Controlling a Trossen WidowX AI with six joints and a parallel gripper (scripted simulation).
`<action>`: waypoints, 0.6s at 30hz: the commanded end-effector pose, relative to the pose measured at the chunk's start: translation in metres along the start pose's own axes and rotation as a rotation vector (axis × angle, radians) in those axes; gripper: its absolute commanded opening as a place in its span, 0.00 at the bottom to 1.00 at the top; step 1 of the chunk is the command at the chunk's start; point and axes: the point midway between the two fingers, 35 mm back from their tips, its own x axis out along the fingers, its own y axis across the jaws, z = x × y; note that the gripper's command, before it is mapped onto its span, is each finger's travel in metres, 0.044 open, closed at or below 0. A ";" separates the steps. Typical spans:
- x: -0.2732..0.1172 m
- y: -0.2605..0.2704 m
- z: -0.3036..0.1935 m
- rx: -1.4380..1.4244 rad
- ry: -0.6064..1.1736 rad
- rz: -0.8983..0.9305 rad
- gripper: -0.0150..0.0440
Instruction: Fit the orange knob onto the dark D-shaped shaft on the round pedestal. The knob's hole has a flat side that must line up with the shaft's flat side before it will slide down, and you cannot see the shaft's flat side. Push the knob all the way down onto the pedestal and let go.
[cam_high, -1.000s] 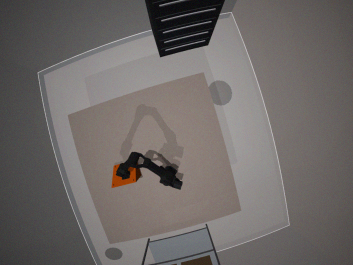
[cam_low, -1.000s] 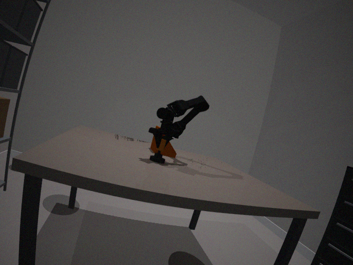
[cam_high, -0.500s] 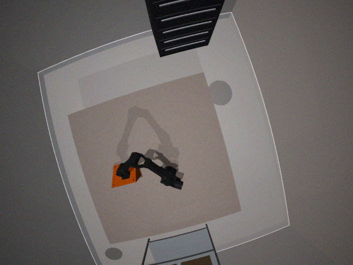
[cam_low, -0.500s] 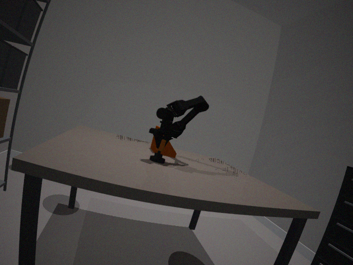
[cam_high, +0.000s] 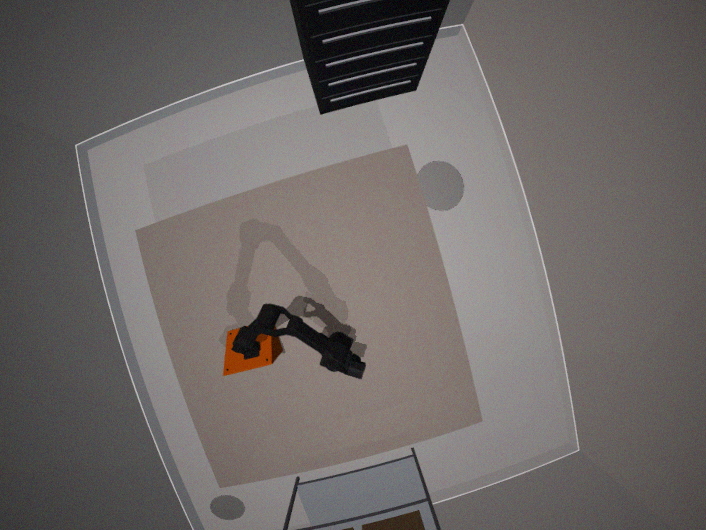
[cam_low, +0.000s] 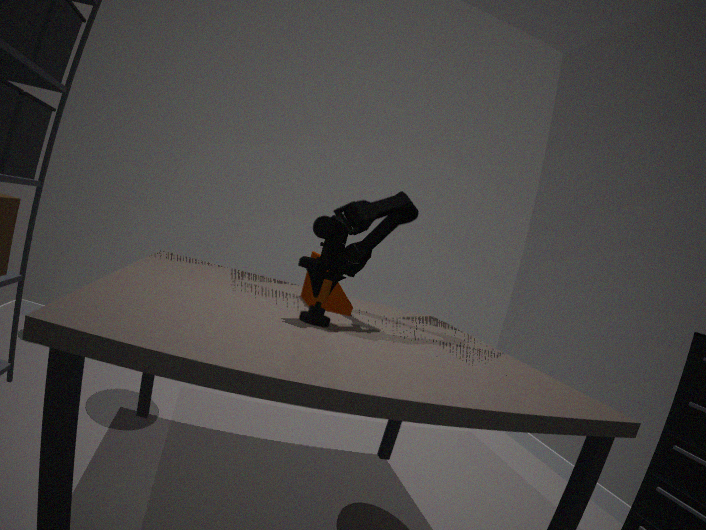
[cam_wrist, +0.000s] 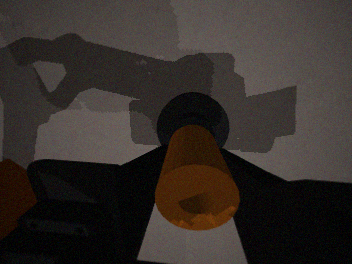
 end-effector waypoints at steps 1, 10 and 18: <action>-0.001 -0.001 -0.001 -0.004 -0.003 -0.003 0.25; 0.001 -0.002 0.000 -0.004 -0.003 -0.003 0.25; 0.001 -0.002 0.001 -0.004 -0.003 -0.002 0.25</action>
